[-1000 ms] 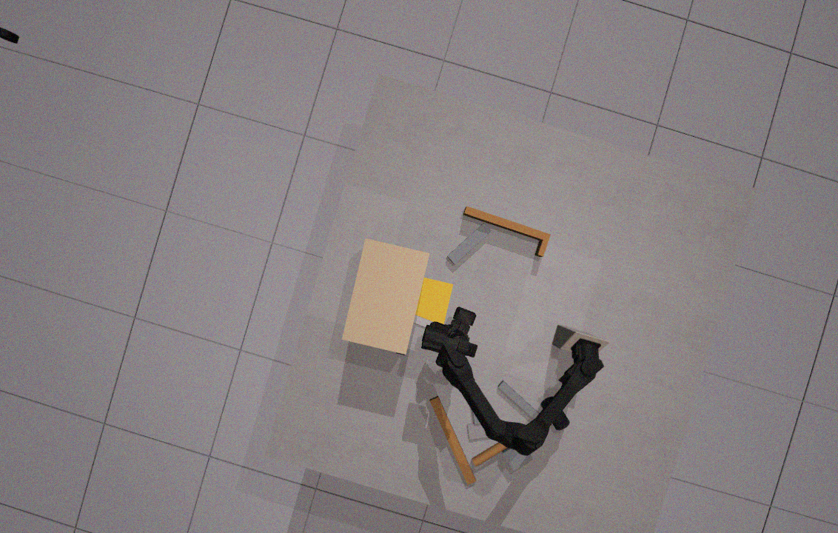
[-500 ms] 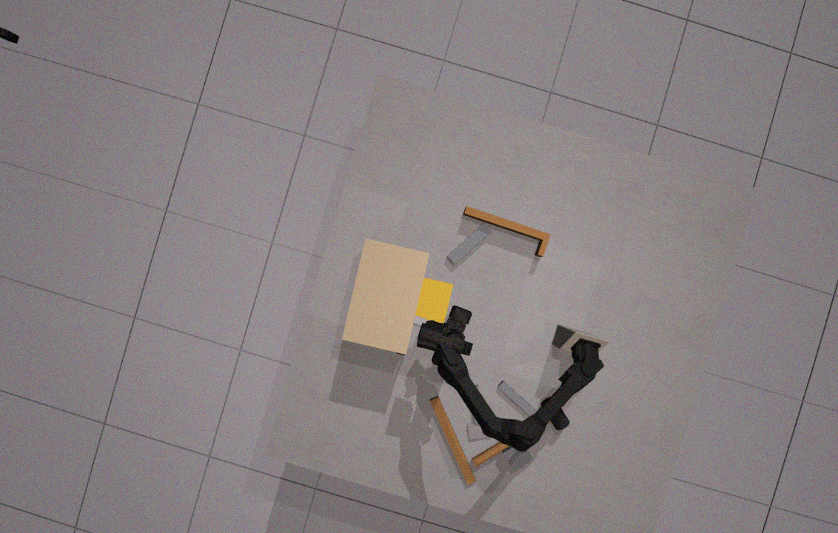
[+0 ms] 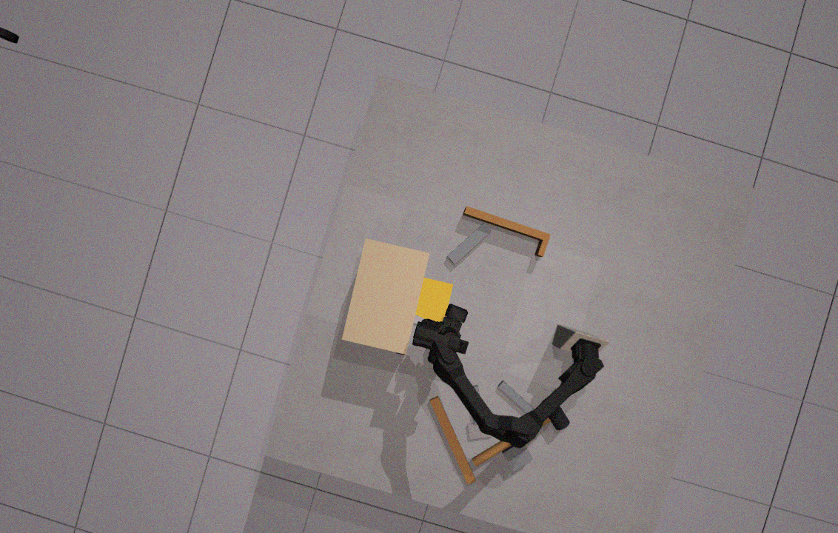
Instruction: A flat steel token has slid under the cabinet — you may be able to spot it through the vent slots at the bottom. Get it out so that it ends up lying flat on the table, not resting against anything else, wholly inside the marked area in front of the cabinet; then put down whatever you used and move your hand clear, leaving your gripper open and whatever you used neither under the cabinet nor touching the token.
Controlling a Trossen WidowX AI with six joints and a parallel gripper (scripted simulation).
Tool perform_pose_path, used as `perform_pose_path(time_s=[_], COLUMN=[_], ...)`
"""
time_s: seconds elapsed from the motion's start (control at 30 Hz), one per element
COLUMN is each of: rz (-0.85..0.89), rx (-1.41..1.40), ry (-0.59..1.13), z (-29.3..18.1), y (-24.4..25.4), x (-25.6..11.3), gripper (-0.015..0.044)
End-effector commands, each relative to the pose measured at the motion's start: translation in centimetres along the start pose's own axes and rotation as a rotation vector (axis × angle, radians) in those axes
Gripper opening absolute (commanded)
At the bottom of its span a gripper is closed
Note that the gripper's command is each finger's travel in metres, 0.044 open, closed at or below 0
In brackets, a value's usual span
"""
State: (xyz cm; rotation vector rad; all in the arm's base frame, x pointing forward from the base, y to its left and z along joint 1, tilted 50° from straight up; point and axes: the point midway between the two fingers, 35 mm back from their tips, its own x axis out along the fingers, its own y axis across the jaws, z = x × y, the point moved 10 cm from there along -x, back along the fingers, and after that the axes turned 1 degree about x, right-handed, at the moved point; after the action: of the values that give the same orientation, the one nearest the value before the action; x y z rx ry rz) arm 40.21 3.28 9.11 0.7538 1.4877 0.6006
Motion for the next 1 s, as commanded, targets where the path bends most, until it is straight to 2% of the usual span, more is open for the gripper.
perform_pose_path(time_s=[0.0, 0.97], rz=[0.001, 0.0], rx=[-0.01, -0.01], ry=[-0.004, -0.004], z=[0.6, 1.1], y=[0.0, -2.2], x=[0.0, 0.1], gripper=[0.0, 0.0])
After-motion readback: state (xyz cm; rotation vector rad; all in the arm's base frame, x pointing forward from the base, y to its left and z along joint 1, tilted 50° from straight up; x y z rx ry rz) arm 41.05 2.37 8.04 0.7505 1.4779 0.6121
